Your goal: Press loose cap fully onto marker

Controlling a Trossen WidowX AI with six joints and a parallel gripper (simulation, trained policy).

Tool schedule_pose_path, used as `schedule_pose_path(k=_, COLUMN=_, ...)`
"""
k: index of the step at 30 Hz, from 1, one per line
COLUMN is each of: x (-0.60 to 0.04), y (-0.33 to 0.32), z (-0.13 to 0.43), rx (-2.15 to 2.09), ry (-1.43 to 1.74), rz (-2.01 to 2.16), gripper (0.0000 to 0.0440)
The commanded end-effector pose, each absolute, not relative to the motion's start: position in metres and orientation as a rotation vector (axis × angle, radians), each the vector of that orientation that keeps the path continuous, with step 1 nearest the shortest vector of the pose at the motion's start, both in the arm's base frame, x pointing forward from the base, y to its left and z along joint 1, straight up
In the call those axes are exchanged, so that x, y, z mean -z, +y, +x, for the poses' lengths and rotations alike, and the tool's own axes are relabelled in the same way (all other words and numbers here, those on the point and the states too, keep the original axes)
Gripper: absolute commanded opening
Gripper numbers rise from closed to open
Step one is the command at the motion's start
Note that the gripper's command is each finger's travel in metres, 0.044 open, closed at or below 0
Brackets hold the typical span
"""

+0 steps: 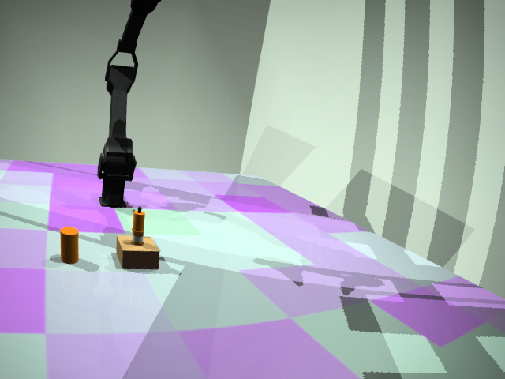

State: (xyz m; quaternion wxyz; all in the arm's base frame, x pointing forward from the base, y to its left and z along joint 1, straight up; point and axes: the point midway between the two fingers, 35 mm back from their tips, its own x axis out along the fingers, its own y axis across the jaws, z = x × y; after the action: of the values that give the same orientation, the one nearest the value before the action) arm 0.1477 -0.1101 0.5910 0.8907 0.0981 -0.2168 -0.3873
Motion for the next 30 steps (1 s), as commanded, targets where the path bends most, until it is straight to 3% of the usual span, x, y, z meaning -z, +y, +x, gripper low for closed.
schedule_pose_path(k=1, x=-0.583, y=-0.107, z=0.158, rx=0.778, ry=-0.413, rz=0.210, gripper=0.0312)
schedule_pose_path(k=30, x=-0.520, y=-0.086, z=0.217, rx=0.659, ry=-0.131, rz=0.257, gripper=0.0319)
